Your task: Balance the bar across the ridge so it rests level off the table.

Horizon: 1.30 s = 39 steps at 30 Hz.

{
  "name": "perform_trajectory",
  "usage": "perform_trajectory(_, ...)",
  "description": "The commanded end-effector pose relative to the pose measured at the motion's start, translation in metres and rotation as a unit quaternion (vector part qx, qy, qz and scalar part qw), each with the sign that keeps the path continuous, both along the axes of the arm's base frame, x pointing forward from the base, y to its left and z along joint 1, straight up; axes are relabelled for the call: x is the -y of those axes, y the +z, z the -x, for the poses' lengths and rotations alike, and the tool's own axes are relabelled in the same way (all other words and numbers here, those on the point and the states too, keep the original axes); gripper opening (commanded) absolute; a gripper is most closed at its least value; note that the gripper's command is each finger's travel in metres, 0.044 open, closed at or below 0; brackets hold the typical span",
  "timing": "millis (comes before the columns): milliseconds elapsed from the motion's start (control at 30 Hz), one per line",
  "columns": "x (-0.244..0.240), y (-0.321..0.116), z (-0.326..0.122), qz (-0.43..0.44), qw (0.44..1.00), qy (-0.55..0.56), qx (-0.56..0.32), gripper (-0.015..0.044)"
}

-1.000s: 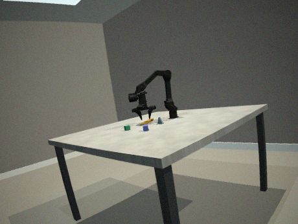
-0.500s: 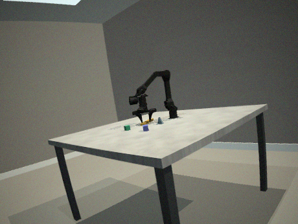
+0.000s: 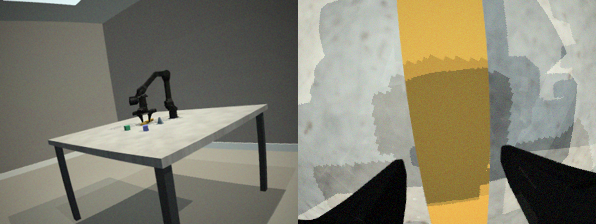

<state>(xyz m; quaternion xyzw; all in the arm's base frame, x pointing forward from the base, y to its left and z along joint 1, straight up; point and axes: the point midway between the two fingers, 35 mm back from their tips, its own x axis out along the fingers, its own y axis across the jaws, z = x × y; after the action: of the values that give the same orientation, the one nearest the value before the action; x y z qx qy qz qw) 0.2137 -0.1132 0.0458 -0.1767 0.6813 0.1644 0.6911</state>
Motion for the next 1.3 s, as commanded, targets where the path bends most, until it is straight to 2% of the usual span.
perform_trajectory(0,0.000,0.000,0.000,0.000,1.000,0.000,0.000,0.0184)
perform_trajectory(33,0.000,0.000,0.000,0.000,1.000,0.000,0.000,0.0157)
perform_trajectory(267,0.000,0.000,0.000,0.000,1.000,0.000,0.000,0.0111)
perform_trajectory(400,0.000,0.006,-0.001,0.000,1.000,0.000,0.000,0.0006)
perform_trajectory(433,0.001,0.008,-0.001,0.000,1.000,0.000,0.000,0.0000)
perform_trajectory(1267,0.001,0.072,-0.003,-0.001,1.000,-0.001,0.001,0.0000)
